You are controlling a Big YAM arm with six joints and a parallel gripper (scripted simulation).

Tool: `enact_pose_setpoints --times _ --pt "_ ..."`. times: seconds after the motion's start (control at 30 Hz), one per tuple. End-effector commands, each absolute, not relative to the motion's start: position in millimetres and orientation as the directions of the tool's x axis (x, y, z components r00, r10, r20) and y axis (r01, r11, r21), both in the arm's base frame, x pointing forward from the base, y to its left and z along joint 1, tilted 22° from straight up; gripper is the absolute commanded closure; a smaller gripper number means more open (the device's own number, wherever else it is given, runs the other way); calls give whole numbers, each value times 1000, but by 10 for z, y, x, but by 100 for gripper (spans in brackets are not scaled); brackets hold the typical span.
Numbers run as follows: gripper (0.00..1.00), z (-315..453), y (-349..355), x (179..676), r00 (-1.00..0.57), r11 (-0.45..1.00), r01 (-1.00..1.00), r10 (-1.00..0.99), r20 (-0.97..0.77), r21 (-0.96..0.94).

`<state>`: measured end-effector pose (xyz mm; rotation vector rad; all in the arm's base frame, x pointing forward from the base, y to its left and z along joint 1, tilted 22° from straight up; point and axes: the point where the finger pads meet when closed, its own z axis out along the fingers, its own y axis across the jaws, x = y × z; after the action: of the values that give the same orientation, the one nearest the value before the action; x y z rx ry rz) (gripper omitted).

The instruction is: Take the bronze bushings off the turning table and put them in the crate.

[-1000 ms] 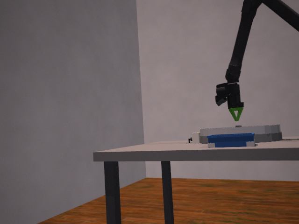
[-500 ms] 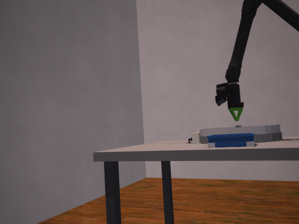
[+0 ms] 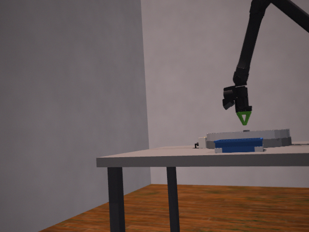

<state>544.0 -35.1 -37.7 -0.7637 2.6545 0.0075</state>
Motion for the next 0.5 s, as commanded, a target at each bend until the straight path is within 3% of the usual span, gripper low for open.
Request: enact_pose_setpoints --times 0.0,0.3,0.37,0.47 --pt "87 -189 -459 5490 -764 854 -505 -511 -393 -129" --pt "87 -698 -714 4451 -771 853 -507 -512 -380 -120" --pt "87 -698 -714 4451 -771 853 -507 -512 -380 -120" --pt "87 -1025 -842 3877 -781 854 -510 -509 -362 -101"
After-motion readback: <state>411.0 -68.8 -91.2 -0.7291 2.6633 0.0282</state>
